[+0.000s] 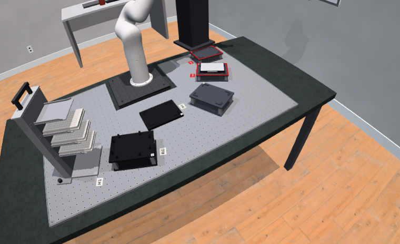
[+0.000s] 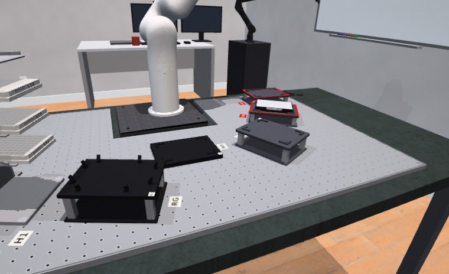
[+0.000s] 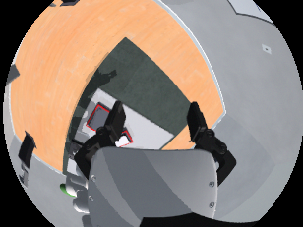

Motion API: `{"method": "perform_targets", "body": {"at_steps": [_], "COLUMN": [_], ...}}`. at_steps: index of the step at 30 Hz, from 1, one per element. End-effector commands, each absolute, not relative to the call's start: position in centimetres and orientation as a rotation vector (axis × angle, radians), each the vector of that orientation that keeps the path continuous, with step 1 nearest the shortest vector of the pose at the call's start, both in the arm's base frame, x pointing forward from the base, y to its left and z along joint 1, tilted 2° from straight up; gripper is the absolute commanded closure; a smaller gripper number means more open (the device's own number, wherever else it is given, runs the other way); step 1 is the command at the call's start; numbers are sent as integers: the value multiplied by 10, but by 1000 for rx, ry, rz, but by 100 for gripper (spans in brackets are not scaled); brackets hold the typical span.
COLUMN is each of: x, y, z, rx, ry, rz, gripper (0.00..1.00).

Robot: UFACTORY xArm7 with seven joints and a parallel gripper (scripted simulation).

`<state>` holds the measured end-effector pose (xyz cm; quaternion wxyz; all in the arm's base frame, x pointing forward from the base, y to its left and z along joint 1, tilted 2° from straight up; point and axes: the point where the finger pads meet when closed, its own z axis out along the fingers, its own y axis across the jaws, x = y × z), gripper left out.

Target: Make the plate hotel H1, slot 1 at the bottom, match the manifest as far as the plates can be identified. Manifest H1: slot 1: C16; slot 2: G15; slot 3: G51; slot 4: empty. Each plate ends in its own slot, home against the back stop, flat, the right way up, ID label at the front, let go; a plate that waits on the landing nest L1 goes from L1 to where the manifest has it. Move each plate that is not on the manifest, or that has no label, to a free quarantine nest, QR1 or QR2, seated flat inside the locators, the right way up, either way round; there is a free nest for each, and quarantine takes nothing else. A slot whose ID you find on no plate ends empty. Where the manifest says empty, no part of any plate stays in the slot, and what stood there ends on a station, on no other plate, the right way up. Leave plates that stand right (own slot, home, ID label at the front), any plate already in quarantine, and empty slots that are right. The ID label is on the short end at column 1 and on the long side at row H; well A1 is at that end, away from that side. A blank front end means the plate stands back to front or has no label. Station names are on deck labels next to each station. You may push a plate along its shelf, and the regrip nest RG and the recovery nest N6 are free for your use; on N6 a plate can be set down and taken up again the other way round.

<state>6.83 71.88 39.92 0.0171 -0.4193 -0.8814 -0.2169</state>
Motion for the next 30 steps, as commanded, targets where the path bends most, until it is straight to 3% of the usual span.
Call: {"method": "perform_targets", "body": {"at_steps": [1,30], "x": [78,190], "y": [717,682], "z": [402,389], "rx": [-1394,-1870], "ry": [-2688,-2390], "rz": [-679,-628], "gripper": [0,0]}}
